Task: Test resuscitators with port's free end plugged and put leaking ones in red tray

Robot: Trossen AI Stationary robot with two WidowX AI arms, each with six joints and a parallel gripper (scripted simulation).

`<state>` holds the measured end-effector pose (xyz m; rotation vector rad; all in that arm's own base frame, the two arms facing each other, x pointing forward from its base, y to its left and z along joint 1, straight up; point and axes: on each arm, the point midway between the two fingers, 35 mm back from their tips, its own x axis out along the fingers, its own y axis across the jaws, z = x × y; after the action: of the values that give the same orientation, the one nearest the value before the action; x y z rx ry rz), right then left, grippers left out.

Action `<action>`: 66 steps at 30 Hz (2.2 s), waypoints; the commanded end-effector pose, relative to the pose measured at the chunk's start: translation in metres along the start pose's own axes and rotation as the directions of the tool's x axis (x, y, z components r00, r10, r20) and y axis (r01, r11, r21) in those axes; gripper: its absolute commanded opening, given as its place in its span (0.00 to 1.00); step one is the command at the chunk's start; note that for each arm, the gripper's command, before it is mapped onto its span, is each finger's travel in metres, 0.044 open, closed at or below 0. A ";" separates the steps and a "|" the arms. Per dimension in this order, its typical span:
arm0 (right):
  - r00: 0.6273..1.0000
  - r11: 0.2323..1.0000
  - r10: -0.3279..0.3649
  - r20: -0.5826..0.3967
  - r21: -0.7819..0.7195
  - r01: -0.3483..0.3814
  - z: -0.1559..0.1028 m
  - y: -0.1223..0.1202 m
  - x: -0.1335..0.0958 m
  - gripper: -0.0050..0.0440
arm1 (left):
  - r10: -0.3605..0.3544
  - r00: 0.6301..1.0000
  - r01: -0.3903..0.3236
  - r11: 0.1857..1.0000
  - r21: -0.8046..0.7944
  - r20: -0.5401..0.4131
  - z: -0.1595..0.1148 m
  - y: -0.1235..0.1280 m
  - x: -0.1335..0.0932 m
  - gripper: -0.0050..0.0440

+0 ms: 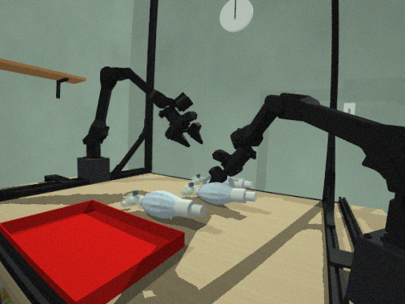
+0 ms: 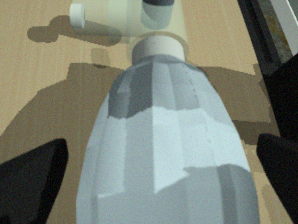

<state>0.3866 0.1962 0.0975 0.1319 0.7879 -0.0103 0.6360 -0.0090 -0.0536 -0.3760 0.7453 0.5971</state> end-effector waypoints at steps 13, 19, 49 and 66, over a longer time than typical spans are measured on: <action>0.964 0.985 0.129 0.234 0.086 -0.153 0.034 -0.033 -0.118 1.00 | 0.001 1.000 -0.001 1.000 0.000 0.000 0.000 0.001 0.001 1.00; 0.912 0.962 0.188 0.365 0.117 -0.245 0.026 -0.063 -0.174 1.00 | 0.001 1.000 -0.001 1.000 0.000 0.000 0.000 0.001 0.001 1.00; 0.992 0.998 -0.057 -0.113 -0.045 0.052 -0.093 0.009 -0.124 1.00 | -0.002 1.000 0.002 1.000 0.000 0.000 0.000 0.000 0.000 1.00; 0.987 0.994 -0.090 -0.134 -0.076 0.080 -0.103 0.011 -0.123 1.00 | -0.001 1.000 0.001 1.000 0.001 -0.001 0.000 0.000 0.000 1.00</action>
<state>0.2278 0.2155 0.1137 0.0322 0.9292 -0.0528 0.6361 -0.0092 -0.0536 -0.3760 0.7451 0.5967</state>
